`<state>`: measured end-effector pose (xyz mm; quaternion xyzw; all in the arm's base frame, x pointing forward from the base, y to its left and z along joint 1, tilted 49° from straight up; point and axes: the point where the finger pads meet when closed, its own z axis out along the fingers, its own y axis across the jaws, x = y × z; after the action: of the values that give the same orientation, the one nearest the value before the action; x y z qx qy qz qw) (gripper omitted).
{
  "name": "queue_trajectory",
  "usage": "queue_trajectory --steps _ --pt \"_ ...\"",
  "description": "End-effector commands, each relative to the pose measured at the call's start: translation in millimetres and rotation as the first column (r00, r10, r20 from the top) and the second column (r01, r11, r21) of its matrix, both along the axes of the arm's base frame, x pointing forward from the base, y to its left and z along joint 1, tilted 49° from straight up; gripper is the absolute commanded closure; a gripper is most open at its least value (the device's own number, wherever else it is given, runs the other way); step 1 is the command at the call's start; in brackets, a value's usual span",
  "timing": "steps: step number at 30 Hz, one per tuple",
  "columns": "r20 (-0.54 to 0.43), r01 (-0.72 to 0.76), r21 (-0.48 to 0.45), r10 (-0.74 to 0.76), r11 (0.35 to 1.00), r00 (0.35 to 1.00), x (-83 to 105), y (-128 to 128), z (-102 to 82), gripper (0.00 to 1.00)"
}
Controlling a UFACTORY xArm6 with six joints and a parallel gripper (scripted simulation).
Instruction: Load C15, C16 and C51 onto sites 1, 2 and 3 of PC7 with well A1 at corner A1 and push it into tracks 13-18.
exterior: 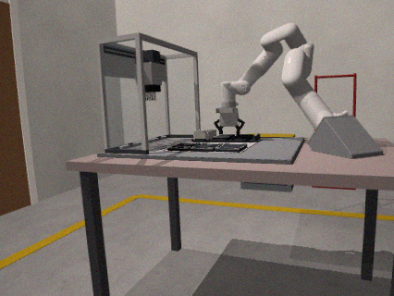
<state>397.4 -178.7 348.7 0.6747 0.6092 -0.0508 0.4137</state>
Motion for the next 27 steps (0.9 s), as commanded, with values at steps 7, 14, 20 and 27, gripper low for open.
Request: queue_trajectory --steps 7,14,20,27 --pt "0.002 -0.001 0.000 0.001 1.000 1.000 1.5 3.9 -1.5 0.00" --pt "0.002 -0.001 0.000 0.001 1.000 1.000 2.3 6.2 -3.2 0.00" --pt "0.002 -0.001 0.000 0.001 1.000 1.000 3.0 8.6 -5.0 0.00" --pt "0.002 -0.001 0.000 0.001 1.000 1.000 3.6 10.4 -6.4 0.00"
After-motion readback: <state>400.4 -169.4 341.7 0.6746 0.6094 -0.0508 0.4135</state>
